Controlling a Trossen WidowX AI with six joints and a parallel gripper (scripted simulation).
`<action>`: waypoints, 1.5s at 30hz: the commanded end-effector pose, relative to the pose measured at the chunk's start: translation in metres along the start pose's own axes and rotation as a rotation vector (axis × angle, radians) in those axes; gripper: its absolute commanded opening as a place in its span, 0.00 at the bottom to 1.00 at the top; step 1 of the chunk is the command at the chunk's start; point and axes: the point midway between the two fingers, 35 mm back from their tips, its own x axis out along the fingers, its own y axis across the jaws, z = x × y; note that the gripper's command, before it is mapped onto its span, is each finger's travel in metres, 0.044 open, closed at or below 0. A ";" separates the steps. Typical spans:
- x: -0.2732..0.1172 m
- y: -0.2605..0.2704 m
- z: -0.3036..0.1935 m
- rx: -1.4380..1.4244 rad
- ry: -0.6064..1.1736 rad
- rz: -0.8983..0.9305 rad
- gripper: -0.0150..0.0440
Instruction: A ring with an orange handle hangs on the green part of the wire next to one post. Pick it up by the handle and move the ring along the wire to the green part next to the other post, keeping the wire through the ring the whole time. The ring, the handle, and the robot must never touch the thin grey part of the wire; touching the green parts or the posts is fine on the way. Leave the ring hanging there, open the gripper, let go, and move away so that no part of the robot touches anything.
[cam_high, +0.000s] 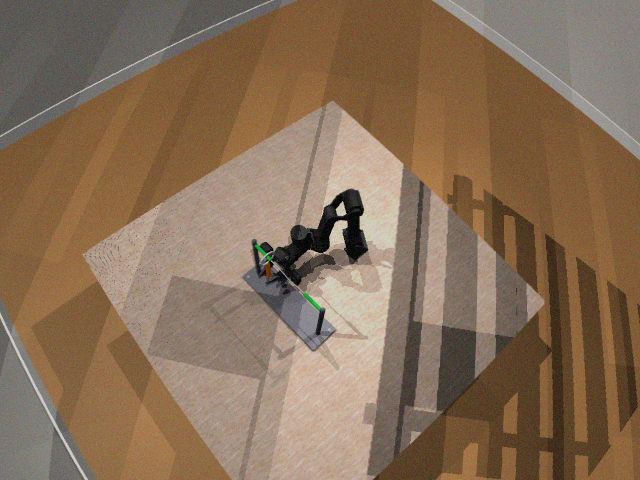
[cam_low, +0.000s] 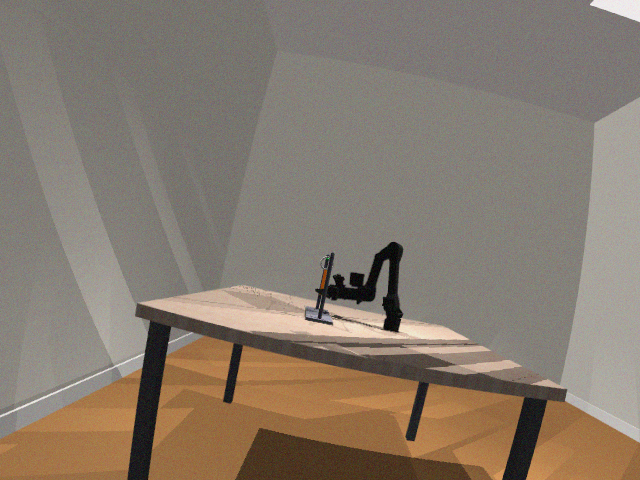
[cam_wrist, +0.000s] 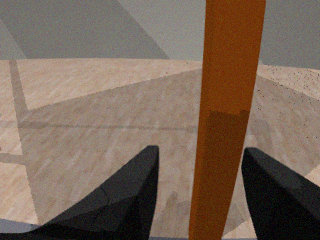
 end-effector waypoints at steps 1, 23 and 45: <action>0.009 0.000 0.002 0.002 -0.008 -0.003 0.53; 0.011 0.000 0.002 0.002 -0.008 -0.003 0.53; 0.011 0.001 0.001 -0.002 -0.006 0.001 0.04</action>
